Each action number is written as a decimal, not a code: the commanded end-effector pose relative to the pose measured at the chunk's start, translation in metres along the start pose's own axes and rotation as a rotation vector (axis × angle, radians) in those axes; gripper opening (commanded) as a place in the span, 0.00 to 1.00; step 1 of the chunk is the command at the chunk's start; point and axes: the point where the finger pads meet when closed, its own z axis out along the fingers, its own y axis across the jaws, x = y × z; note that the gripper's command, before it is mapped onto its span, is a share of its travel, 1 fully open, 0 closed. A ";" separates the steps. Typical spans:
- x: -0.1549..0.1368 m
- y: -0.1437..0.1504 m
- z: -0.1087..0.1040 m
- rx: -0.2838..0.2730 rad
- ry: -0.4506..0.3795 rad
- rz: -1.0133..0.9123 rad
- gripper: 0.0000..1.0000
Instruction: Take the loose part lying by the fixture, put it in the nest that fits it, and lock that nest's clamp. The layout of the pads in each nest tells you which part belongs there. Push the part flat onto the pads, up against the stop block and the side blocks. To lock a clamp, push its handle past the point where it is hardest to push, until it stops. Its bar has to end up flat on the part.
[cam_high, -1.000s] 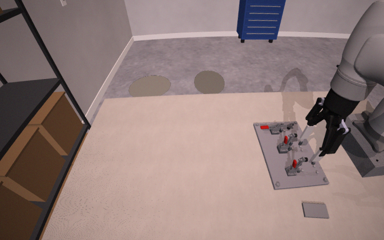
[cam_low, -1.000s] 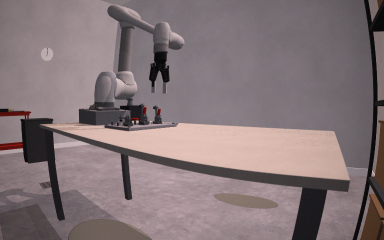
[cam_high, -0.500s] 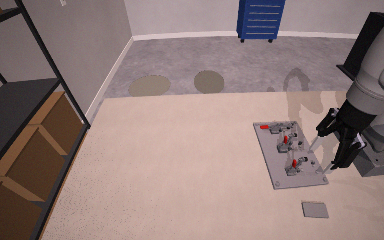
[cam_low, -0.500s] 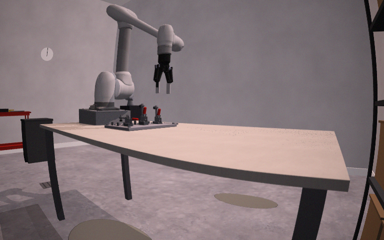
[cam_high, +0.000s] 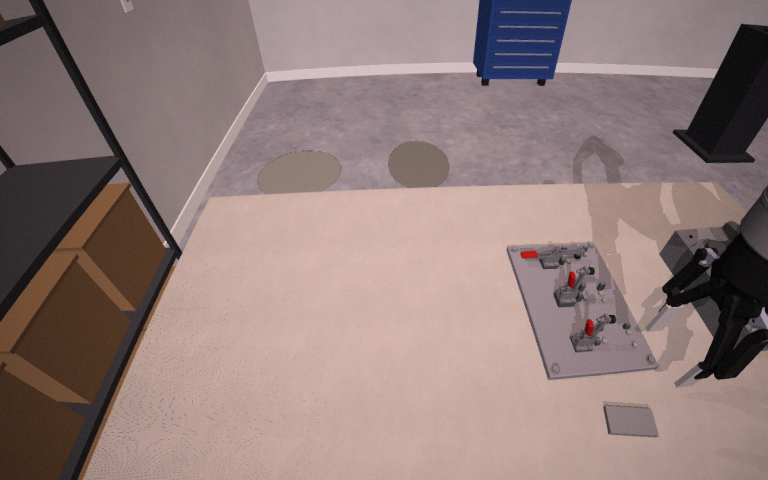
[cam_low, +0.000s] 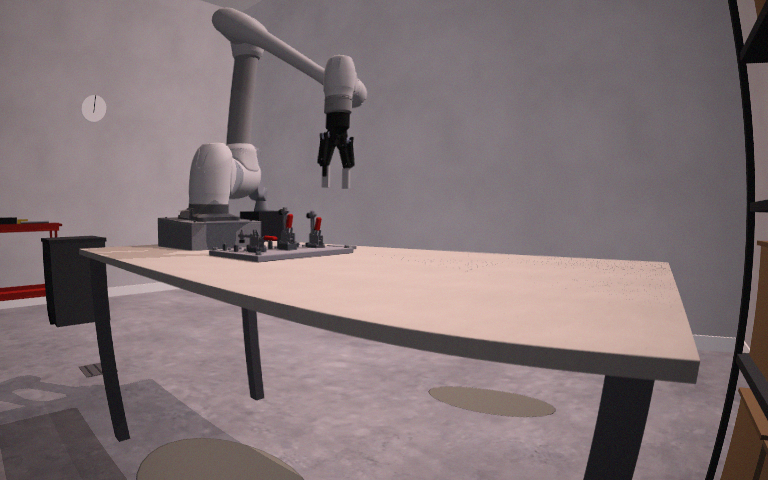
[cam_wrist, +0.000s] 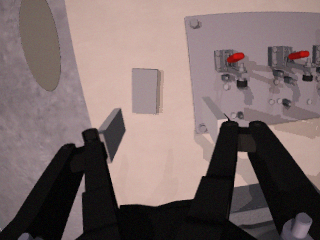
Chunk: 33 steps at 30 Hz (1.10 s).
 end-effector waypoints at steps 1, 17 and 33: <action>-0.002 -0.009 0.000 -0.001 0.000 0.000 0.62; -0.011 -0.039 0.000 -0.001 0.000 0.000 0.62; -0.011 -0.040 0.000 -0.001 0.000 0.000 0.62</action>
